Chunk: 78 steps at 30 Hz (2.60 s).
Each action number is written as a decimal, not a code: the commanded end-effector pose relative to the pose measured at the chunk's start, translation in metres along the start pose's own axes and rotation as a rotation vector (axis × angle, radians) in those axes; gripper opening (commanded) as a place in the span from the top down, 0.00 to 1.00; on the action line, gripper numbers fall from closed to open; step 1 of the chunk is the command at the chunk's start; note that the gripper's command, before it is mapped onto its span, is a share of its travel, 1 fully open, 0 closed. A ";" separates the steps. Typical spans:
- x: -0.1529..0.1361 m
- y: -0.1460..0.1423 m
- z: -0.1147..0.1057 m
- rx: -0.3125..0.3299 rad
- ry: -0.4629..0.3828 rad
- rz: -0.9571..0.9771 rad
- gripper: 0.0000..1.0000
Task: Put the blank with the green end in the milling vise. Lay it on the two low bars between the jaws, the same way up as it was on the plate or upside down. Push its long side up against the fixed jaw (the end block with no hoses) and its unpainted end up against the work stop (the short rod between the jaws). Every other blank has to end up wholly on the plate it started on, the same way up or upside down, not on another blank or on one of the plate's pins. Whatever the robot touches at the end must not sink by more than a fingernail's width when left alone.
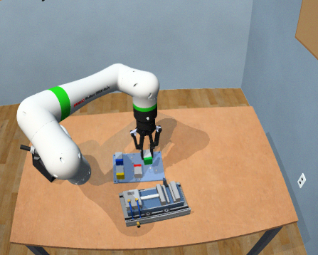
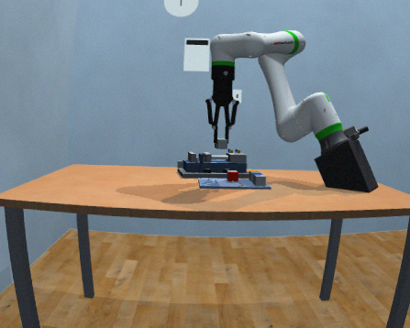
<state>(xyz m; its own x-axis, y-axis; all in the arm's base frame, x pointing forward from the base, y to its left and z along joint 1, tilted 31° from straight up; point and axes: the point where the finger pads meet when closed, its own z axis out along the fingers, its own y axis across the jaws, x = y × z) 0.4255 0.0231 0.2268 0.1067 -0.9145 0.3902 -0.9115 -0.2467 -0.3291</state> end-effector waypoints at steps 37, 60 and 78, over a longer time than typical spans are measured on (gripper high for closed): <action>0.110 -0.032 0.002 0.001 -0.001 0.000 0.90; 0.178 -0.053 0.004 0.001 -0.001 0.000 0.90; 0.200 -0.059 0.005 0.001 0.000 0.000 0.90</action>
<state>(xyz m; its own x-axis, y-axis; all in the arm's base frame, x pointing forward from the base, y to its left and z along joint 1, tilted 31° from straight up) 0.5028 -0.1475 0.3192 0.1073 -0.9148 0.3894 -0.9118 -0.2467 -0.3283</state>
